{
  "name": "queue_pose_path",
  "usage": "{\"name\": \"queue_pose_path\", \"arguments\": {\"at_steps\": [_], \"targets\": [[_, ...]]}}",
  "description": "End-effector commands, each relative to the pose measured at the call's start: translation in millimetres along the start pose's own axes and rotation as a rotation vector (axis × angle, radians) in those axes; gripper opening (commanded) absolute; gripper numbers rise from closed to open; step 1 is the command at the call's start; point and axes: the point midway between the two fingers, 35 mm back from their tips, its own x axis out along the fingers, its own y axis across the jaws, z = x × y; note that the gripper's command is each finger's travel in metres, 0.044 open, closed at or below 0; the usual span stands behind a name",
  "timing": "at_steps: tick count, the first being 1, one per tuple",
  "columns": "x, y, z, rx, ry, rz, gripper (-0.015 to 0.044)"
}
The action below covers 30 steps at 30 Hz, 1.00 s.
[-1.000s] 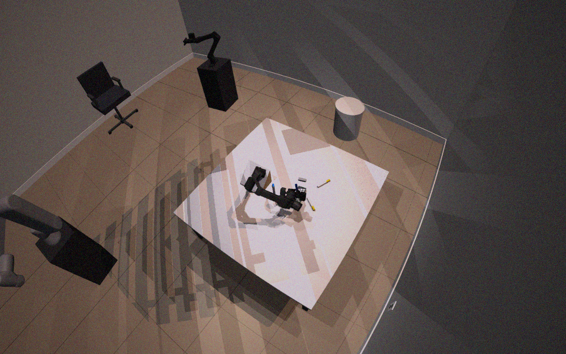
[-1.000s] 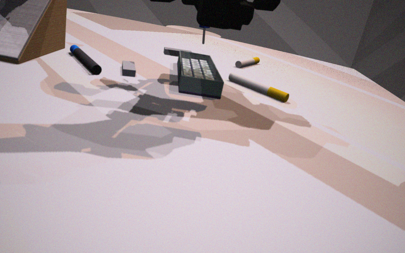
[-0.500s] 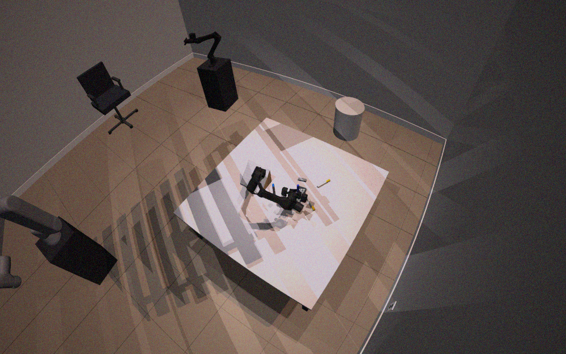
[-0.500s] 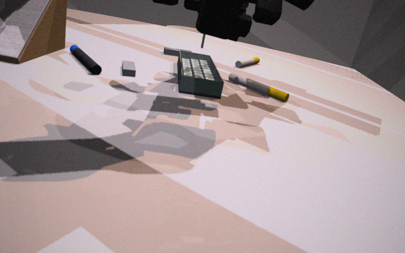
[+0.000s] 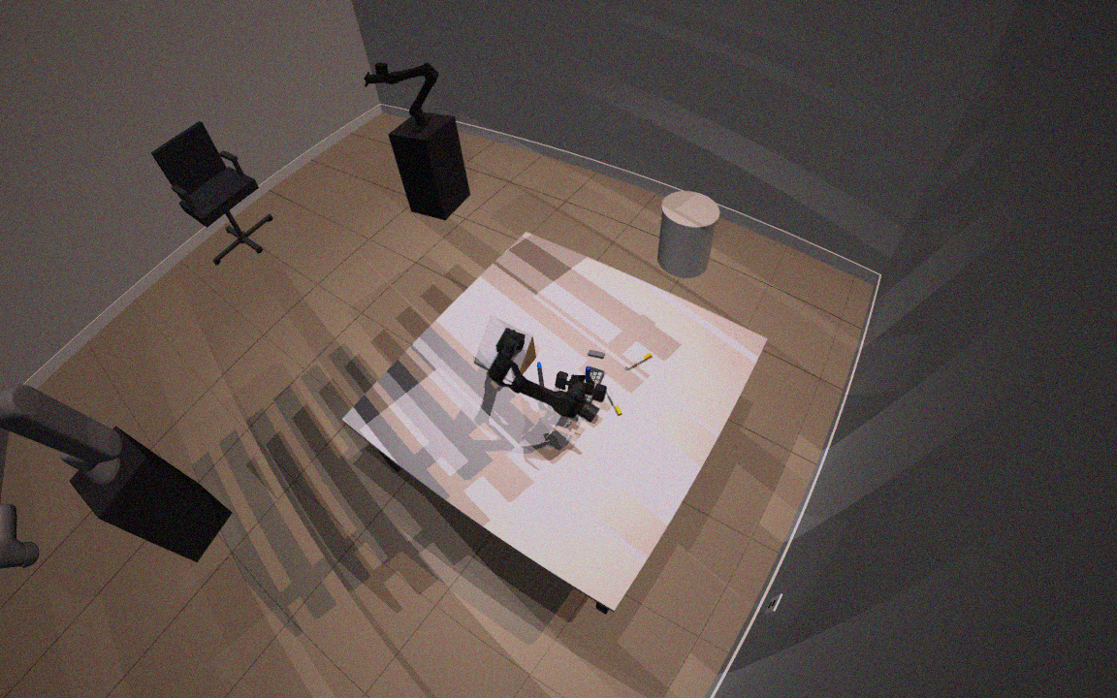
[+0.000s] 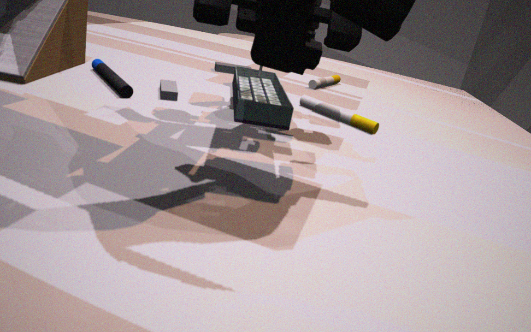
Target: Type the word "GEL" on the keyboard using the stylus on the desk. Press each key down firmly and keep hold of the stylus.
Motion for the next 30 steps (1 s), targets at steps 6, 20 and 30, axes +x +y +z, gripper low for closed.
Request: {"name": "queue_pose_path", "arguments": {"at_steps": [6,20,30], "targets": [[0.5,0.1,1.0,-0.007,-0.004,0.000,0.0000],[0.7,4.2,3.7,-0.007,-0.005,0.001,0.0081],[3.5,4.3,8.7,-0.007,-0.005,0.000,0.0081]]}}
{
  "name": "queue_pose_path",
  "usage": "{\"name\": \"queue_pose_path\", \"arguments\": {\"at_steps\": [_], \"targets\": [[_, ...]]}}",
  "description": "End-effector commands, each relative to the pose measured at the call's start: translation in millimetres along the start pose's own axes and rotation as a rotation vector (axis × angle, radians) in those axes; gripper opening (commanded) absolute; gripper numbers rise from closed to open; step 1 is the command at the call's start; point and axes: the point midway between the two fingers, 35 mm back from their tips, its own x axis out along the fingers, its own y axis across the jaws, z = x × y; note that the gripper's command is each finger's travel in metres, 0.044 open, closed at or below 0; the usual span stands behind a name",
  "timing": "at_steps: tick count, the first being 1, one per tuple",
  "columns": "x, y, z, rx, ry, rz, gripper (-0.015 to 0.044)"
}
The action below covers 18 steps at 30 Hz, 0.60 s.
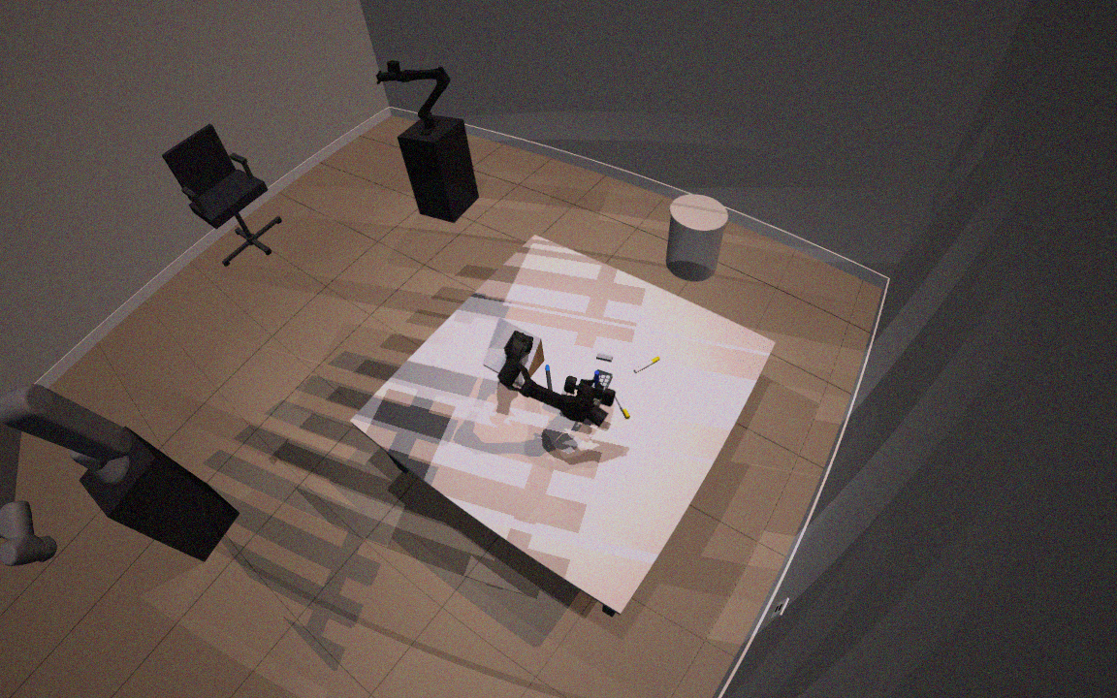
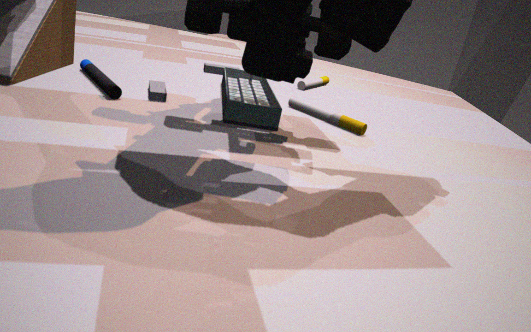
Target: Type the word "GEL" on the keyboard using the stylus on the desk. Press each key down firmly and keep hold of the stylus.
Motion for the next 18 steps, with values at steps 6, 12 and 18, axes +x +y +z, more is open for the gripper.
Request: {"name": "queue_pose_path", "arguments": {"at_steps": [6,12,18], "targets": [[2.5,0.4,4.8,-0.007,-0.005,0.000,0.0081],[3.4,0.4,6.4,-0.007,-0.005,0.000,0.0081],[4.5,0.4,8.3,-0.007,-0.005,0.000,0.0081]]}}
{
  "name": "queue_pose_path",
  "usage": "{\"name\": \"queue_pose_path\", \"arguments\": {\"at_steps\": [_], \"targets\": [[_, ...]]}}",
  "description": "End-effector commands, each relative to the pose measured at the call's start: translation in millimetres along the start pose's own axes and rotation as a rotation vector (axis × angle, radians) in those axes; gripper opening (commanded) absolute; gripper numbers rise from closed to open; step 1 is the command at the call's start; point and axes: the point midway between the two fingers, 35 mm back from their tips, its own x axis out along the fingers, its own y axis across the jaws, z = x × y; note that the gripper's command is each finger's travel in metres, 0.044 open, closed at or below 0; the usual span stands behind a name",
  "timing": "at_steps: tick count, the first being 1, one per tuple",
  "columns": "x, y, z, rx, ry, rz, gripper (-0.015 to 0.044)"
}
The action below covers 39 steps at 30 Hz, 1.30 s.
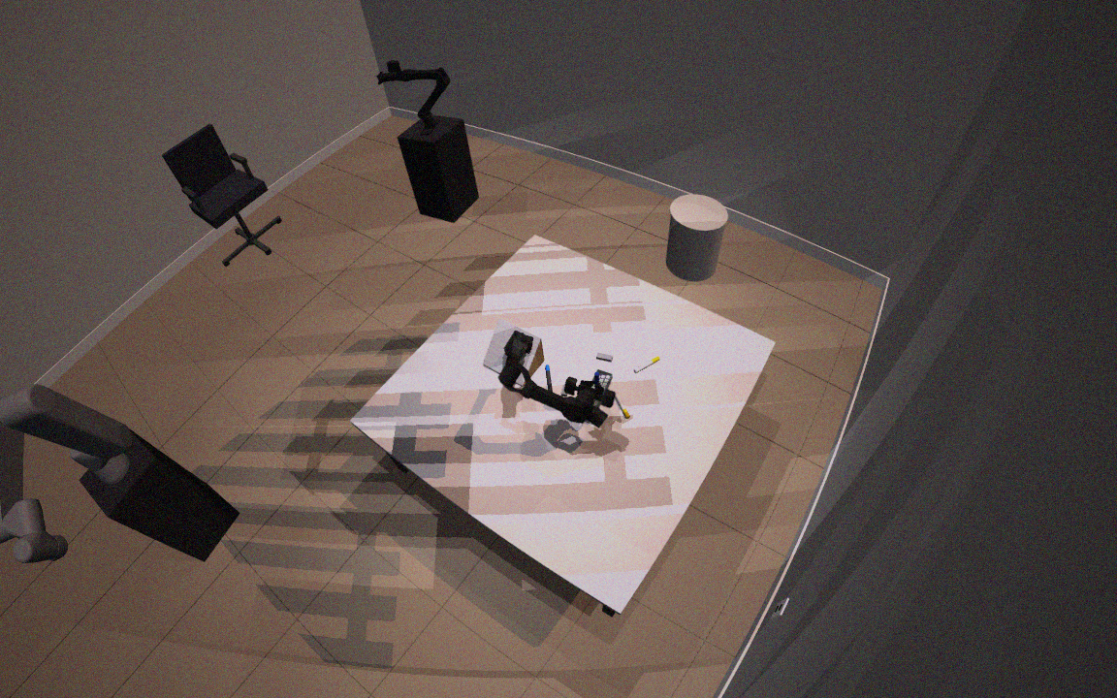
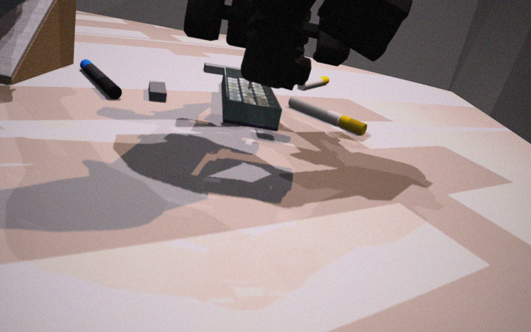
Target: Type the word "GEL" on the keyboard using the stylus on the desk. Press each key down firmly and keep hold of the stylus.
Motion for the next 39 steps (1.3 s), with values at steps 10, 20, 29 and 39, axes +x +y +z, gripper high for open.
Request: {"name": "queue_pose_path", "arguments": {"at_steps": [10,20,29,39], "targets": [[3.3,0.1,5.5,-0.007,-0.004,-0.001,0.0081],[3.4,0.1,5.7,-0.007,-0.004,-0.001,0.0081],[-2.4,0.5,-4.3,-0.007,-0.004,0.000,0.0081],[-15.6,0.0,-27.9,-0.008,-0.003,0.000,0.0081]]}}
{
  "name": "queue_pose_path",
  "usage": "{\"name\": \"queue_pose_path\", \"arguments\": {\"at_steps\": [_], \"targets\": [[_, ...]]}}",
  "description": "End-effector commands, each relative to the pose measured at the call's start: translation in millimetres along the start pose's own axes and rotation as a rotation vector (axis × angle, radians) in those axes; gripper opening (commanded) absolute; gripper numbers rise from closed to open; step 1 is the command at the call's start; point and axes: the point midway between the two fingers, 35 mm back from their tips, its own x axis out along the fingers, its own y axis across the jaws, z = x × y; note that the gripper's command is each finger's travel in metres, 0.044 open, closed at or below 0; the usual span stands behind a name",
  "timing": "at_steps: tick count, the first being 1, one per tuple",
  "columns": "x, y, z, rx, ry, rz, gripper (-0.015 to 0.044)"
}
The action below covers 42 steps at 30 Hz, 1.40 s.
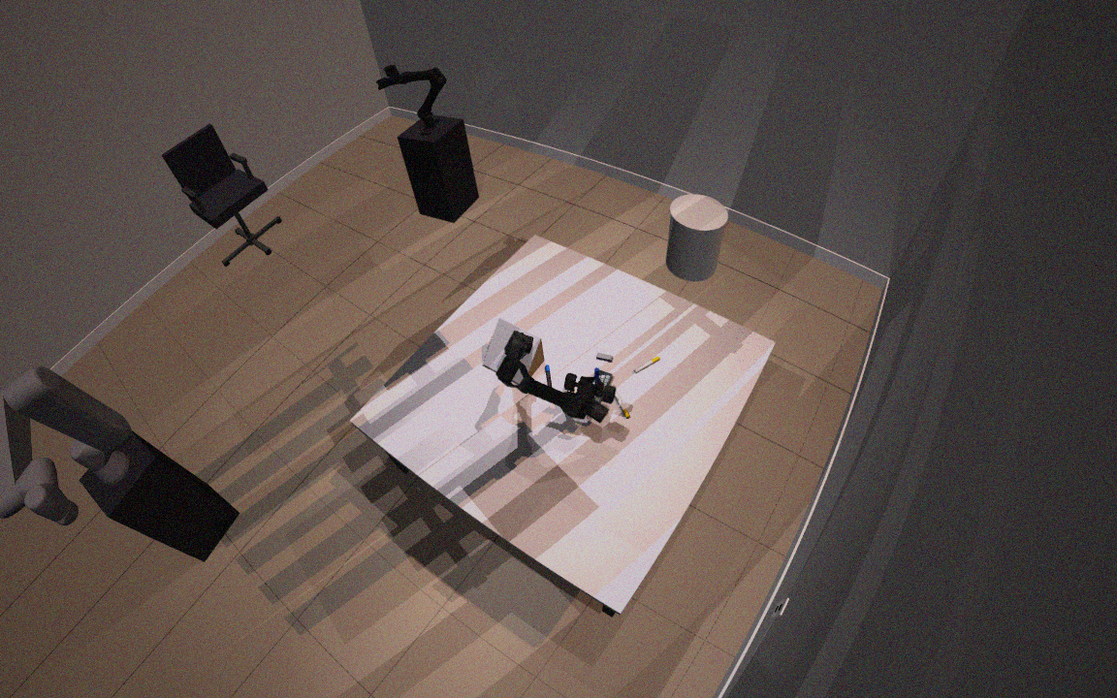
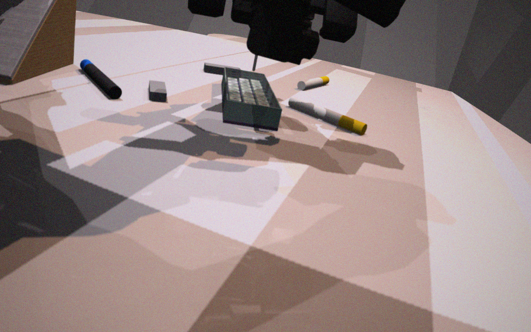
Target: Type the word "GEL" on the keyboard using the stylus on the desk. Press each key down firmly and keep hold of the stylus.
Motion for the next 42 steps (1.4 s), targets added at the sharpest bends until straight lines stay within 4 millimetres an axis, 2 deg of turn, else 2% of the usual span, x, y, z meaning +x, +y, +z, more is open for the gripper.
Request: {"name": "queue_pose_path", "arguments": {"at_steps": [1,5,8,11,15,19,25,36,39,42], "targets": [[-3.3,-0.2,-4.7,0.007,0.006,0.003,0.0081],[-1.5,-0.4,-1.5,0.003,0.000,0.000,0.0085],[-1.5,-0.4,-1.5,0.003,0.000,0.000,0.0065],[2.4,-0.4,-5.4,0.004,0.002,0.001,0.0000],[11.3,-0.8,-14.2,0.006,0.007,0.004,0.0000],[11.9,-0.8,-14.8,0.006,0.008,0.004,0.0000],[21.3,-0.7,1.4,0.006,0.007,0.004,0.0000],[21.9,-0.8,2.4,0.006,0.007,0.004,0.0000],[23.2,-1.2,2.7,0.006,0.006,0.004,0.0079],[23.2,-1.2,2.7,0.006,0.006,0.004,0.0081]]}}
